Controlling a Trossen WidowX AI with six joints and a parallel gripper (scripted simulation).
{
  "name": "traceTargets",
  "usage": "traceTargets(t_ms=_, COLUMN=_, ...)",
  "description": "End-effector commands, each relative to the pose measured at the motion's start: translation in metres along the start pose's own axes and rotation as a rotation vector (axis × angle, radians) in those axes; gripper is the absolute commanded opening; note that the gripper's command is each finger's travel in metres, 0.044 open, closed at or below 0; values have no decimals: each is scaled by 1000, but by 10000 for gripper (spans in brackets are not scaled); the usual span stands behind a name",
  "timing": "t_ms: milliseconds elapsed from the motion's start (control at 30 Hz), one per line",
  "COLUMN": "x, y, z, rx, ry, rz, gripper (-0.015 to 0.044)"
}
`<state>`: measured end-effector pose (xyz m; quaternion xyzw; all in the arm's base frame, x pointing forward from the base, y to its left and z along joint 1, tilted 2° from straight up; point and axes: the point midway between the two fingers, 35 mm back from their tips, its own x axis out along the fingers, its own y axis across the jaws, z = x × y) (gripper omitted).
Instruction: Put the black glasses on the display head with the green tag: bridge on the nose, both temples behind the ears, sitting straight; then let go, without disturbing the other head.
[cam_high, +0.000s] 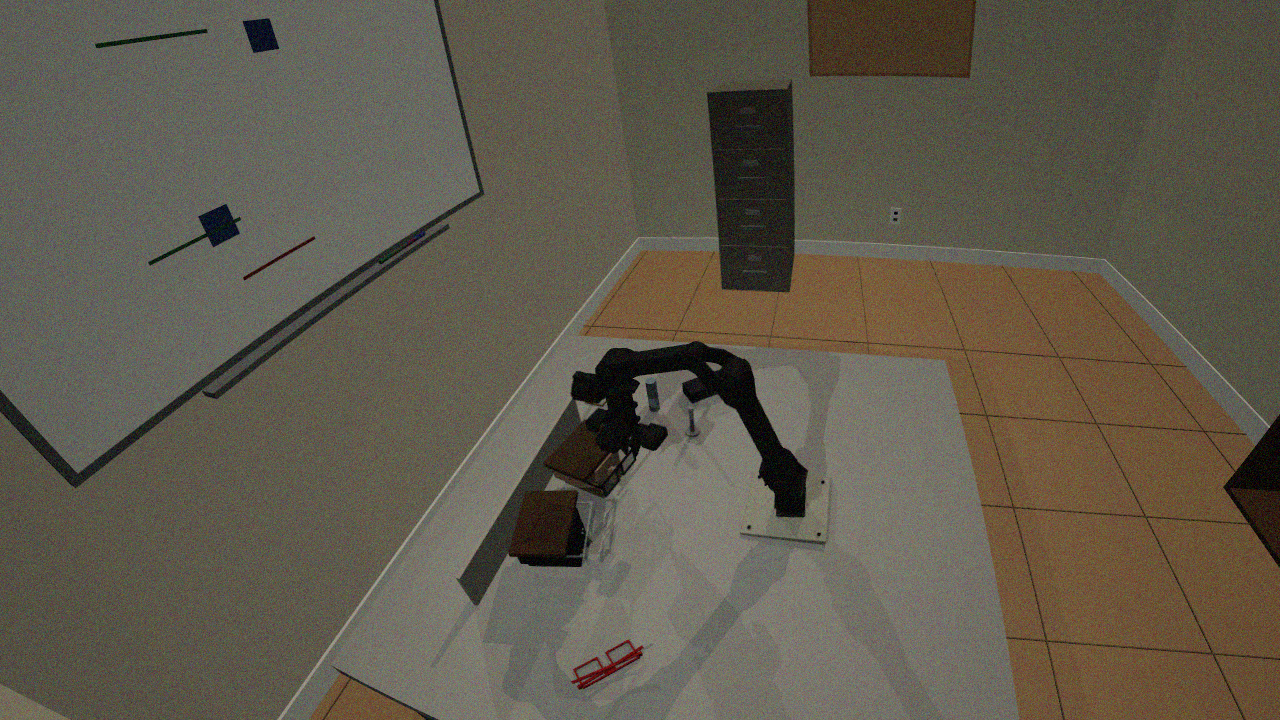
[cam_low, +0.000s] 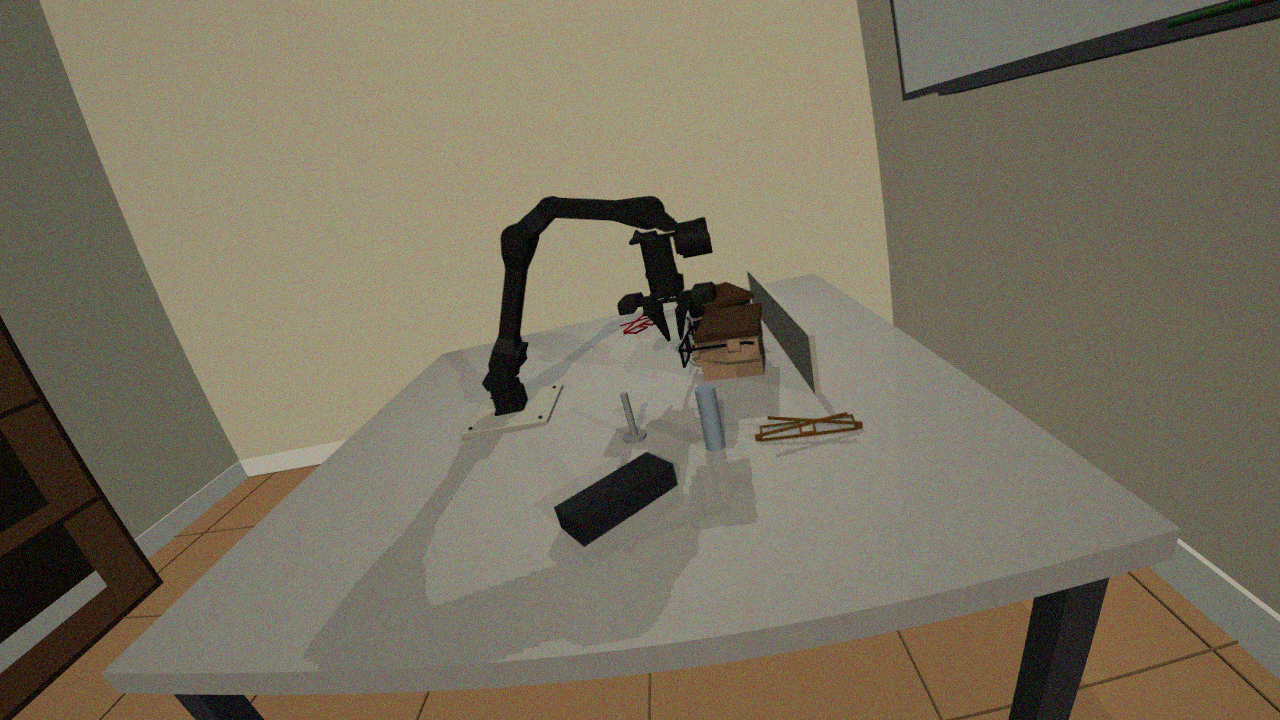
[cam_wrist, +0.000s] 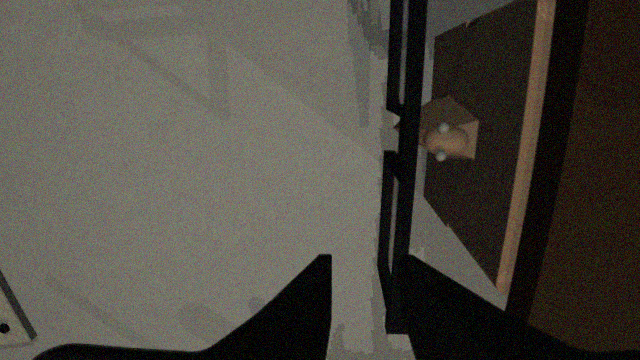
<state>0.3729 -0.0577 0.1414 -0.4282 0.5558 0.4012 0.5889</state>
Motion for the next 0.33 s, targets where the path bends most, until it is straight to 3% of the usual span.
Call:
traceTargets(t_ms=0, x=-7, y=20, z=0, rx=1, ry=2, rz=-7, gripper=107)
traceTargets(t_ms=300, x=-17, y=44, z=0, rx=1, ry=2, rz=-5, gripper=107)
